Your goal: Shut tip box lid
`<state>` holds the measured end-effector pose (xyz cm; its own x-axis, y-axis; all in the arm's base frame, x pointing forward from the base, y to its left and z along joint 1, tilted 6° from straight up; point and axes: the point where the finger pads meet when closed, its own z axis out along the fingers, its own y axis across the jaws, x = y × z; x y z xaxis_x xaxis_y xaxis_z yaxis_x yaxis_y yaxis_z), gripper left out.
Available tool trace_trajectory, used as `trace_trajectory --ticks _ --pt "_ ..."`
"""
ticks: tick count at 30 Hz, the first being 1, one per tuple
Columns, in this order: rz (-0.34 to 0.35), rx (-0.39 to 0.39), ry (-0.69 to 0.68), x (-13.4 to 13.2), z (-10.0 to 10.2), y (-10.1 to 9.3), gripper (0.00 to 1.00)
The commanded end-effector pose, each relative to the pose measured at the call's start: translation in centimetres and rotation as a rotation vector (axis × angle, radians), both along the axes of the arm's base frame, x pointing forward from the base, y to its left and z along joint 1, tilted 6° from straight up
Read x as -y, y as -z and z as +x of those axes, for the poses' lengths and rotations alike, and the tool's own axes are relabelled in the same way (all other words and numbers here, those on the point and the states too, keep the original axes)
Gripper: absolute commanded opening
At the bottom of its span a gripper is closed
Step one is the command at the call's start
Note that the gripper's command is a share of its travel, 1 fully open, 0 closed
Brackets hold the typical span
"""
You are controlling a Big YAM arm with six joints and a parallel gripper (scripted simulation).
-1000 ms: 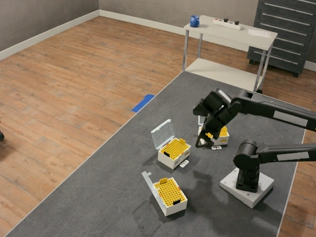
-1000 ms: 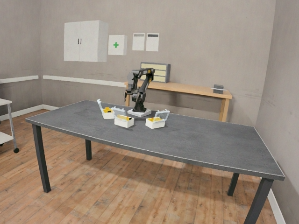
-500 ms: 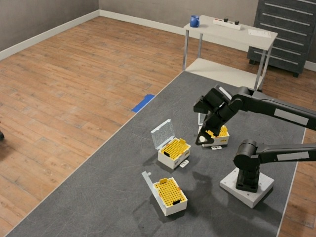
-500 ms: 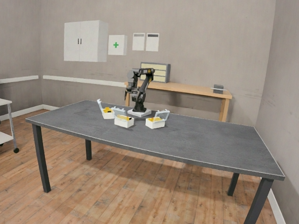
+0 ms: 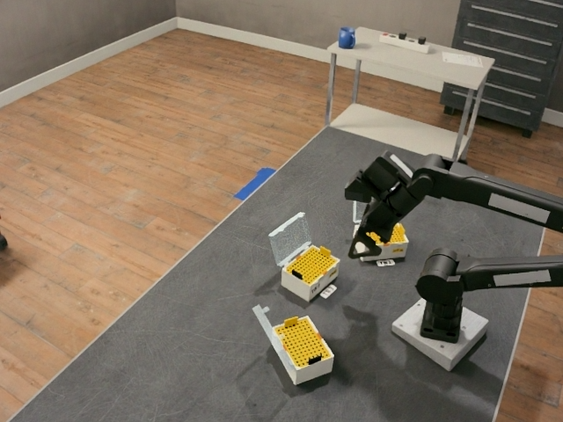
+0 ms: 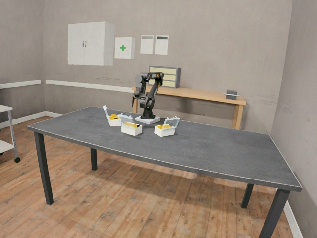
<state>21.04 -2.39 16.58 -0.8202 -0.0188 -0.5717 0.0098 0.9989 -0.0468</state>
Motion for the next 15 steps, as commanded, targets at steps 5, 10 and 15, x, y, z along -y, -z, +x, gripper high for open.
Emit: trace_trajectory --ticks 5,10,15 --pt "-0.007 0.085 -0.005 -0.2 1.4 -4.4 1.0" --pt "-0.019 0.068 -0.092 -1.3 1.3 -4.1 1.0" --pt "-0.036 0.071 -0.257 -3.9 1.7 -4.1 1.0"
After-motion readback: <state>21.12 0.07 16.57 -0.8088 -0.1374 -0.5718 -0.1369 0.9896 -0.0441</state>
